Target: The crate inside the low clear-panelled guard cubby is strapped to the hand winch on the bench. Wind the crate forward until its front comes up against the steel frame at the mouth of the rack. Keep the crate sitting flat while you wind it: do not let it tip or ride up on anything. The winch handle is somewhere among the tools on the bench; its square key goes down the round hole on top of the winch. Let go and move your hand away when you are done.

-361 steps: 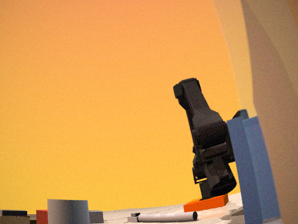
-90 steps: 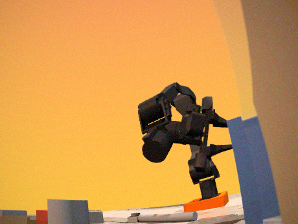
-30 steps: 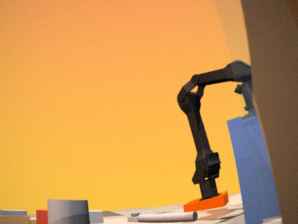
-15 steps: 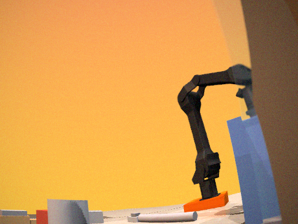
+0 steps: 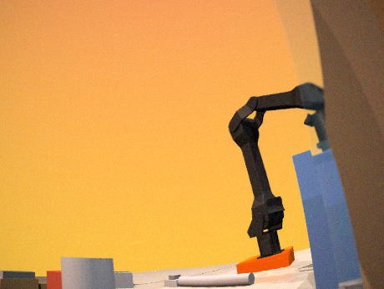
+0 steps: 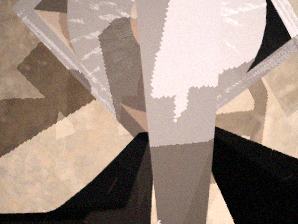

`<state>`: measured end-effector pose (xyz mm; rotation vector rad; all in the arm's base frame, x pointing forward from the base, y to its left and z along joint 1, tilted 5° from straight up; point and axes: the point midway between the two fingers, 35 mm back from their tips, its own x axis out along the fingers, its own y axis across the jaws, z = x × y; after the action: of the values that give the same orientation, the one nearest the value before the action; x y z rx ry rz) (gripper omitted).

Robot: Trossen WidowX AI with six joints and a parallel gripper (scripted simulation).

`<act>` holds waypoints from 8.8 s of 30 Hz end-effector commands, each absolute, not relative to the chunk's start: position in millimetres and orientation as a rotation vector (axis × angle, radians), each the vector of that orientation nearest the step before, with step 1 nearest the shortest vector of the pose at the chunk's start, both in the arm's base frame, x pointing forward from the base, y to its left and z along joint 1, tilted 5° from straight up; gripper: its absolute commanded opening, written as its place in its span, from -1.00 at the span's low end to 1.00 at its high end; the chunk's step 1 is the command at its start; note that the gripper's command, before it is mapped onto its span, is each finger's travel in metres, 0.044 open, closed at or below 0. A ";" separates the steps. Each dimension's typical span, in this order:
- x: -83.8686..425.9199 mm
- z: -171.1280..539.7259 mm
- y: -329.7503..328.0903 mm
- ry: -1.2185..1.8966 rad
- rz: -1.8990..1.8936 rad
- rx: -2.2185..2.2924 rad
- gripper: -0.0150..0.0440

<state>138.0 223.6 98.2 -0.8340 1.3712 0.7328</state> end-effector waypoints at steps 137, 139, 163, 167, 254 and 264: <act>137.3 85.9 230.5 1.489 0.612 -0.765 -0.49; 137.3 85.9 230.5 1.489 0.612 -0.765 -0.49; 135.5 85.7 232.1 1.502 0.573 -0.718 -0.49; 137.0 85.9 230.8 1.492 0.604 -0.755 -0.49; 134.6 85.5 232.8 1.508 0.554 -0.697 -0.49; 136.1 85.8 231.5 1.498 0.585 -0.732 -0.49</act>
<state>135.8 232.2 89.7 -0.7116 1.4963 0.5674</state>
